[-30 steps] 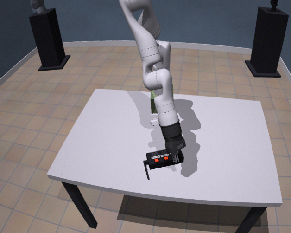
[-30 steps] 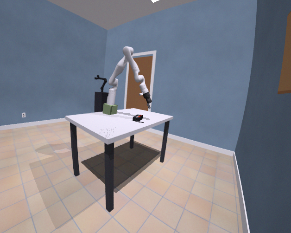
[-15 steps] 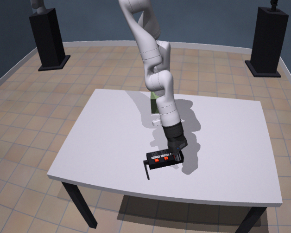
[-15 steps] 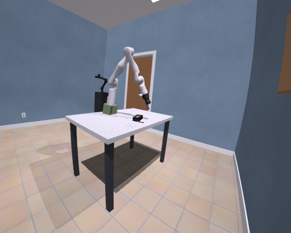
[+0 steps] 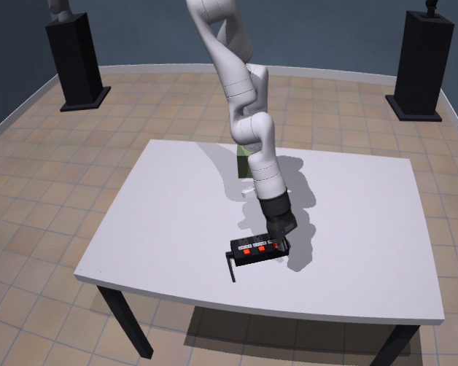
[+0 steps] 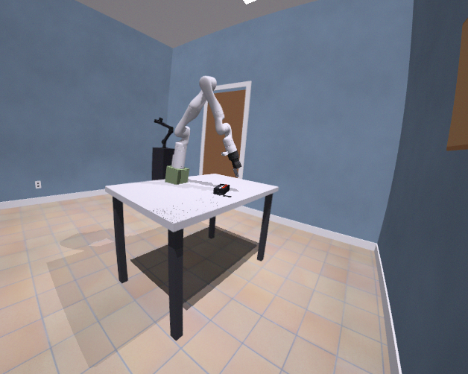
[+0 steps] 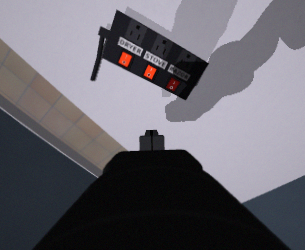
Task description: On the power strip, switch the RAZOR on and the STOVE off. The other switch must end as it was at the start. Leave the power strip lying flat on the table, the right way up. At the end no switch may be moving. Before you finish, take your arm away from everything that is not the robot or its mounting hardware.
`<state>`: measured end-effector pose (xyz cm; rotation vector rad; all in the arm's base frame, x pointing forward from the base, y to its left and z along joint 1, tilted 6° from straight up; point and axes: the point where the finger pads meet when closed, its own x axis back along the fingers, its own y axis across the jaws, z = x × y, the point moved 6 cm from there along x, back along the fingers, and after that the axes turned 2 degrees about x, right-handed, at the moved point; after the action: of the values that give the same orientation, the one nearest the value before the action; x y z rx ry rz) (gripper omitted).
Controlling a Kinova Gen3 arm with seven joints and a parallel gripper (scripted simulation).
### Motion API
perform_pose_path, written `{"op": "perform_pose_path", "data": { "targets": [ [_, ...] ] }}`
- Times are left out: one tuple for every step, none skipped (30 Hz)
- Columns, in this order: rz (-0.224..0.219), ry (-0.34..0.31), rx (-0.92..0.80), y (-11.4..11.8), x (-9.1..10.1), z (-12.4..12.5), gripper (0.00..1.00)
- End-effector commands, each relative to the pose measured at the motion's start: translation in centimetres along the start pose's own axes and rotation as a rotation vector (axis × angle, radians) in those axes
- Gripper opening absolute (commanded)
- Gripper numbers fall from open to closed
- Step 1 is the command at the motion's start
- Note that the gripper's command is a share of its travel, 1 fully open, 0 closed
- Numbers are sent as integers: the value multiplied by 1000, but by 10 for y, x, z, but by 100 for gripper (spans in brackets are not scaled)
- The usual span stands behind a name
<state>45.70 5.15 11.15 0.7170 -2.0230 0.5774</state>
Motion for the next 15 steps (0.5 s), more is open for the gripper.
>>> {"op": "perform_pose_path", "data": {
  "targets": [
    [-6,2,3,3,-1,1,0],
    [-6,2,3,3,-1,1,0],
    [-7,3,5,4,-2,1,0],
    [-8,4,6,4,-2,2,0],
    [-9,4,6,4,-2,2,0],
    [-9,4,6,4,-2,2,0],
    [-9,4,6,4,-2,2,0],
    [-9,4,6,4,-2,2,0],
    [-9,4,6,4,-2,2,0],
    [-9,4,6,4,-2,2,0],
    [-9,4,6,4,-2,2,0],
    [-9,4,6,4,-2,2,0],
    [-9,4,6,4,-2,2,0],
    [-9,4,6,4,-2,2,0],
    [-9,4,6,4,-2,2,0]
  ]
}}
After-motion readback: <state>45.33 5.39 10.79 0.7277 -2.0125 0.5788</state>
